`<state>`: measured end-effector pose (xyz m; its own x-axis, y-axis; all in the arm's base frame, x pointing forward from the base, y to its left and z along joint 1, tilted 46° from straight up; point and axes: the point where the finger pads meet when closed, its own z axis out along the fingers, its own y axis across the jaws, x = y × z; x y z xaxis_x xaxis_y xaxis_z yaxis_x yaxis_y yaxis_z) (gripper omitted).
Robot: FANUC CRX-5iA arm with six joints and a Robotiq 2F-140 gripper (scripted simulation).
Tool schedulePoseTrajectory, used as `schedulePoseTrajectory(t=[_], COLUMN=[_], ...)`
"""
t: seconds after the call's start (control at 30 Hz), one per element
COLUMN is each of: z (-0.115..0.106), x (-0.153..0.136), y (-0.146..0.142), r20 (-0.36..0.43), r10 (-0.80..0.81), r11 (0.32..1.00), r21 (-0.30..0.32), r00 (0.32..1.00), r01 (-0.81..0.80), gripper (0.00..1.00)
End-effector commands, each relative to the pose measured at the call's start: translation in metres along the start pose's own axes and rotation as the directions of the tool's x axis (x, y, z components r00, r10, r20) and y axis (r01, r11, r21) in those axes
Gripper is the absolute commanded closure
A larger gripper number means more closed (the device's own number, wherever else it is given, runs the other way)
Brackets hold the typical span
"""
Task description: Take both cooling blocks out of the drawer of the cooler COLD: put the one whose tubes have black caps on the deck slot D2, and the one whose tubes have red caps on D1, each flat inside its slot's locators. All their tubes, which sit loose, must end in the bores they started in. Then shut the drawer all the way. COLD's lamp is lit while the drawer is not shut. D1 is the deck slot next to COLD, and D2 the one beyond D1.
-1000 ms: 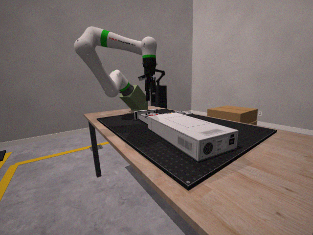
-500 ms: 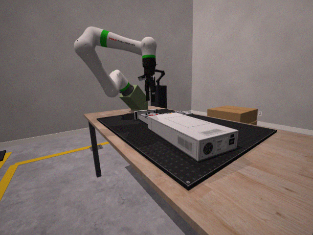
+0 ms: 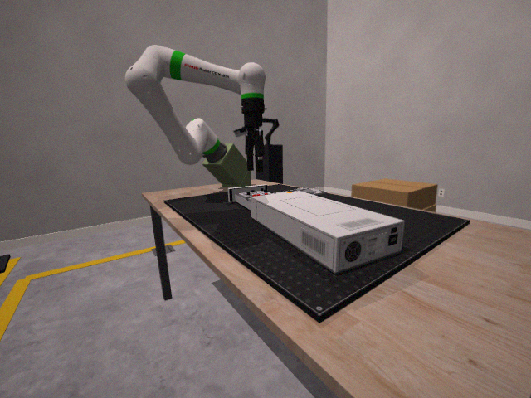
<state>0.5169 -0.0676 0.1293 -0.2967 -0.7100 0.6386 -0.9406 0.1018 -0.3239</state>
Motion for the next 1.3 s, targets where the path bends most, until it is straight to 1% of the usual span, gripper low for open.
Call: schedulePoseTrajectory(t=[0.0, 0.47, 1.27], z=[-0.001, -0.001, 0.029], x=[0.000, 0.000, 0.000], y=[0.000, 0.000, 0.001], r20=[0.001, 0.001, 0.001], r10=[0.000, 0.000, 0.000], r11=[1.000, 1.000, 1.000], r21=[0.002, 0.002, 0.002], r00=[1.000, 1.000, 1.000], r01=[0.000, 0.000, 0.000], gripper=[0.34, 0.34, 0.34])
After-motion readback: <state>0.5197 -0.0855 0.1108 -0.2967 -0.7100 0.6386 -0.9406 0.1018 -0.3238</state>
